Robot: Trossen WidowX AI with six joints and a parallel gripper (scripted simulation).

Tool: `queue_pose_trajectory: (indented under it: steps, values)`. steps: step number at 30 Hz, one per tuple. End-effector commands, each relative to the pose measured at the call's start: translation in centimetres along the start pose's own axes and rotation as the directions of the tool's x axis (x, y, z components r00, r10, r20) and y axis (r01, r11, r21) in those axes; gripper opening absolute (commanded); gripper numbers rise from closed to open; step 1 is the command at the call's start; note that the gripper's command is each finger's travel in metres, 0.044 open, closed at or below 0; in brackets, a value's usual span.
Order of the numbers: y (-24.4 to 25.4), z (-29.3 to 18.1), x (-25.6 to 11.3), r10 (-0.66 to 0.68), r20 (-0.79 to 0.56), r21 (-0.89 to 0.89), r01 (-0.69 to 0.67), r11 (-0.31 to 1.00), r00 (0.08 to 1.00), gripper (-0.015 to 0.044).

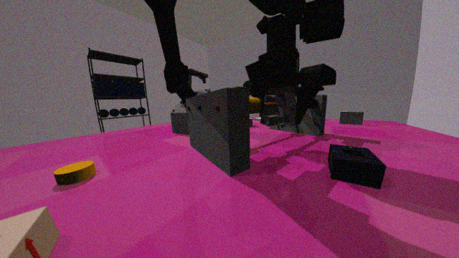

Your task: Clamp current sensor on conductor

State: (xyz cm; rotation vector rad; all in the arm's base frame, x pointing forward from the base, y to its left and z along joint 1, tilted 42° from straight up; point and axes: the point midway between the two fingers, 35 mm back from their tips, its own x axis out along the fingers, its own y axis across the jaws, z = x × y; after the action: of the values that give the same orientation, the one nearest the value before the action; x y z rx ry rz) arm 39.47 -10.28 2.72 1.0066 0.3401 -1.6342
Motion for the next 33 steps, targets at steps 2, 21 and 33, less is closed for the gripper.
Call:
queue_pose_trajectory:
  steps: [2,21,33]
  values:
    - [0.01,-0.02,-0.05,0.001,0.000,0.000,-0.001,1.000,1.000,0.0340]
    - [0.01,-0.02,-0.05,0.001,0.000,0.000,-0.001,1.000,1.000,0.0000]
    - [0.01,-0.02,-0.05,0.001,0.000,0.000,-0.001,1.000,1.000,0.0000]
